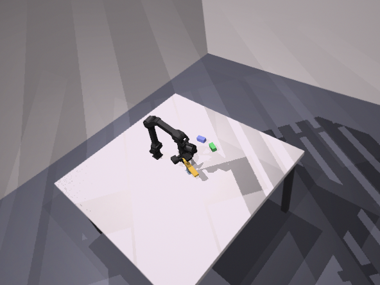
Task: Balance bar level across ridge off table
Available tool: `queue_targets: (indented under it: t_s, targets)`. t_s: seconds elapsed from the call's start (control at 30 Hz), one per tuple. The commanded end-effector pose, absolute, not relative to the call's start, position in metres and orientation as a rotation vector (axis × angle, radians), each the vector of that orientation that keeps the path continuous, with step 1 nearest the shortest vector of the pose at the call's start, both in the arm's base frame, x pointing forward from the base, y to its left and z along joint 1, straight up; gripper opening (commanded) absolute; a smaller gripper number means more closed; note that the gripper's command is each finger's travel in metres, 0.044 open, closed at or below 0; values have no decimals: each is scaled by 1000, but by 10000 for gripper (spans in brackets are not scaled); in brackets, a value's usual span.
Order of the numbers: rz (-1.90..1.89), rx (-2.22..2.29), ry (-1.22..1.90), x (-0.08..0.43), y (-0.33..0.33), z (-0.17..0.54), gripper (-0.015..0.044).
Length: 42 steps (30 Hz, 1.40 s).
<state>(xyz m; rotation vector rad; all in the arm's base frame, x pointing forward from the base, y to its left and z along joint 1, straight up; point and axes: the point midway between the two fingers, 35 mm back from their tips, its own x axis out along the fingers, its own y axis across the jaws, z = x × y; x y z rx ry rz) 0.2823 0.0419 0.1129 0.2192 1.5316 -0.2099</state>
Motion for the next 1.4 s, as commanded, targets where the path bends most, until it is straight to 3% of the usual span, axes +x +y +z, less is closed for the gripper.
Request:
queue_targets:
  t_s: [0.0,1.37]
  targets:
    - [-212,225,1532,282,42,112,0]
    - [-212,225,1532,282,42,109,0]
